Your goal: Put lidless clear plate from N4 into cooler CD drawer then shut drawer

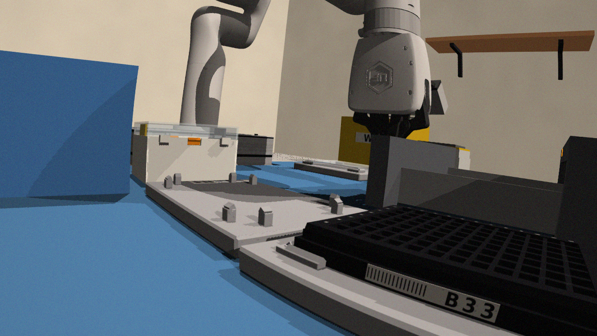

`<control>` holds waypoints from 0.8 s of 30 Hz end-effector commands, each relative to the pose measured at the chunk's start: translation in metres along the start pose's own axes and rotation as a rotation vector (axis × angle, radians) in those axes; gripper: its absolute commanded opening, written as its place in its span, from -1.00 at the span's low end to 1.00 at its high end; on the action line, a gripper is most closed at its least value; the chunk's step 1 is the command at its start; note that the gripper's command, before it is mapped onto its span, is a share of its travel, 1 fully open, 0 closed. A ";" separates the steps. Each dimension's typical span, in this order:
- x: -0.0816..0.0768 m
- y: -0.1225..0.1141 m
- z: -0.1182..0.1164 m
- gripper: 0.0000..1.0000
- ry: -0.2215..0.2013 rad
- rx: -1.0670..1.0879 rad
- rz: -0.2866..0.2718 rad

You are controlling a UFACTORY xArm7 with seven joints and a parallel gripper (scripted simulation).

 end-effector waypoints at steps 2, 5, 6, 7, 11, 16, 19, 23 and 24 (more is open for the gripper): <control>-0.002 -0.003 0.012 -1.00 -0.006 0.000 -0.001; -0.002 -0.004 0.017 -1.00 -0.006 0.000 -0.001; -0.002 -0.005 0.018 -1.00 -0.006 0.000 -0.001; -0.002 -0.005 0.018 -1.00 -0.006 0.000 -0.001; -0.002 -0.006 0.023 -1.00 -0.006 0.000 -0.001; -0.002 -0.008 0.031 -1.00 -0.006 0.000 -0.001; -0.002 -0.008 0.031 -1.00 -0.006 0.000 -0.001; -0.002 -0.009 0.035 -1.00 -0.006 0.000 -0.001; -0.002 -0.009 0.035 -1.00 -0.006 0.000 -0.001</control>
Point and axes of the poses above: the point where the finger pads meet when closed, its own x axis out along the fingers, its own z axis across the jaws, y = z × x, the point moved 9 cm from there along -x, back along the fingers, and after that the axes turned 14 degrees about -x, right-handed, at the moved point
